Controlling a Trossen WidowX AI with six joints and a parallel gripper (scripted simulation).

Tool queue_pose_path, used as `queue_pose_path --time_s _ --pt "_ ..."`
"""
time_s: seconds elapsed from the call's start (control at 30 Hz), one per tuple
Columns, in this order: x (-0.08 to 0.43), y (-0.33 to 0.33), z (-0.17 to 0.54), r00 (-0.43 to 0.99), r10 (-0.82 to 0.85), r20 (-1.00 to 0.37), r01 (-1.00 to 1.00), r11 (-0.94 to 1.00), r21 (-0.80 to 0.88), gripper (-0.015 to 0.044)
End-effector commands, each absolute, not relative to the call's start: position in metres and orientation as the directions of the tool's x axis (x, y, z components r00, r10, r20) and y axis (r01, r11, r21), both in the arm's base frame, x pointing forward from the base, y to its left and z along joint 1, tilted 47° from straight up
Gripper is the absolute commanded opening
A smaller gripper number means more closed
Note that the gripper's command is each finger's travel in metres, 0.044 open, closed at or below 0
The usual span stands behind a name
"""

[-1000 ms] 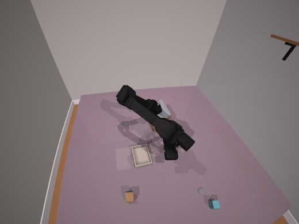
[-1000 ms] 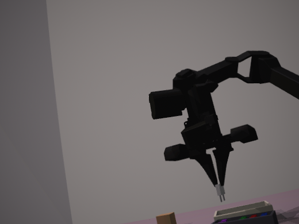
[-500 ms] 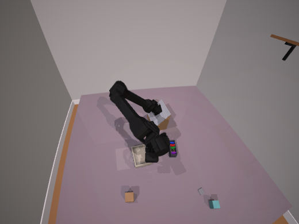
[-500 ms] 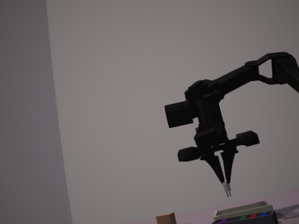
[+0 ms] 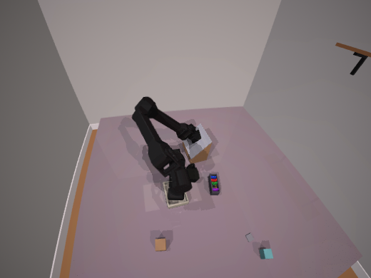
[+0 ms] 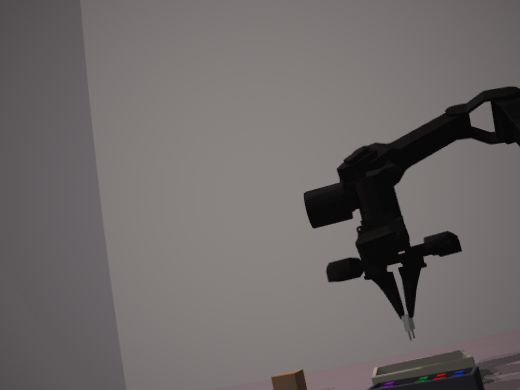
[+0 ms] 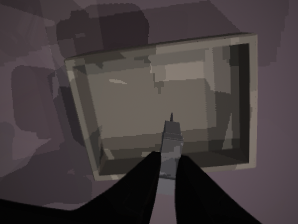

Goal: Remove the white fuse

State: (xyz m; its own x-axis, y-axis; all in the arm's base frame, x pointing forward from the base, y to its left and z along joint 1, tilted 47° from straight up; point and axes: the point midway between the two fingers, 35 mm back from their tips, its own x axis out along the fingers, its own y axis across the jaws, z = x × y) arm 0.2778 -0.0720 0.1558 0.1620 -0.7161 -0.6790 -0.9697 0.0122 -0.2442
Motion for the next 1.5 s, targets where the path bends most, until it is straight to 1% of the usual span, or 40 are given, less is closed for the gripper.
queue_pose_path --time_s 0.0,0.73,1.13,1.17,1.3,1.47 --pt "0.278 -0.078 0.152 0.158 -0.719 -0.677 -0.971 0.013 -0.24 0.0" --pt "0.282 -0.1 0.131 0.159 -0.721 -0.675 -0.97 0.012 -0.241 0.0" --pt "0.283 -0.099 0.134 0.161 -0.723 -0.672 -0.969 0.013 -0.246 0.0315" --pt "0.282 -0.097 0.136 0.161 -0.722 -0.673 -0.969 0.013 -0.246 0.033" --pt "0.276 -0.073 0.157 0.158 -0.719 -0.677 -0.971 0.013 -0.24 0.033" --pt "0.276 -0.071 0.158 0.158 -0.719 -0.677 -0.971 0.012 -0.24 0.033"
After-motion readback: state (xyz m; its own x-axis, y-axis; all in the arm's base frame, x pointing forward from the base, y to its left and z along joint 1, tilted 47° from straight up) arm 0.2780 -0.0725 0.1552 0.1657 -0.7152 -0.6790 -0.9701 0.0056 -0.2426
